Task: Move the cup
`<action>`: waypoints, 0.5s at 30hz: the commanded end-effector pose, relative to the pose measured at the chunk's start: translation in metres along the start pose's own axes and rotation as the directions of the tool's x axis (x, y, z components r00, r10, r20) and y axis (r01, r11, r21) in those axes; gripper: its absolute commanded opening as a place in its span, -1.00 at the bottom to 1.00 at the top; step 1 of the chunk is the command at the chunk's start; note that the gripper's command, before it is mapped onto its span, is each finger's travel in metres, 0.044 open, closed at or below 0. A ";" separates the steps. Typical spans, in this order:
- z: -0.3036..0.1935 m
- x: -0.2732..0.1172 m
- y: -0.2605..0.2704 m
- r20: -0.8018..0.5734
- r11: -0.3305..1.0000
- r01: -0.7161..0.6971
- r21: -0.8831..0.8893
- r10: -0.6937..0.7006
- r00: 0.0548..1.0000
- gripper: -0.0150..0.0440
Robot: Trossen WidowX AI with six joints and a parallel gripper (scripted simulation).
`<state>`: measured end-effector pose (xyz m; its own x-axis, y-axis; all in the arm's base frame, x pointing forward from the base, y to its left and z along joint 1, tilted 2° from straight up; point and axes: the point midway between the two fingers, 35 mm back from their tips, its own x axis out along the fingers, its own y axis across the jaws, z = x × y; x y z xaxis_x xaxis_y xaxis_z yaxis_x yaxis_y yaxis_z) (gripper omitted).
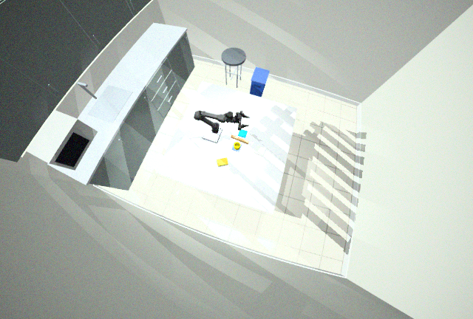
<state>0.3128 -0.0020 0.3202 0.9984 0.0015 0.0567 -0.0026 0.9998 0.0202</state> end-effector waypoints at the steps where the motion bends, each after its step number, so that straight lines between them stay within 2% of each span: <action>1: -0.002 0.001 -0.001 -0.010 1.000 0.003 -0.006 -0.003 1.000 0.78; 4: -0.030 0.010 -0.018 -0.160 0.995 0.035 -0.090 -0.050 0.986 0.51; 8: -0.092 0.012 -0.056 -0.476 0.955 -0.007 -0.298 -0.142 0.868 0.15; 9: -0.108 0.009 -0.066 -0.554 0.935 -0.052 -0.350 -0.162 0.816 0.07; 12: -0.155 -0.011 -0.095 -0.776 0.866 -0.268 -0.421 -0.192 0.600 0.07; 15: -0.193 -0.045 -0.116 -0.932 0.791 -0.523 -0.318 -0.158 0.327 0.07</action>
<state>0.3119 -0.0891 0.1662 0.6692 -0.1731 -0.7226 -0.2230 0.8809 -0.4176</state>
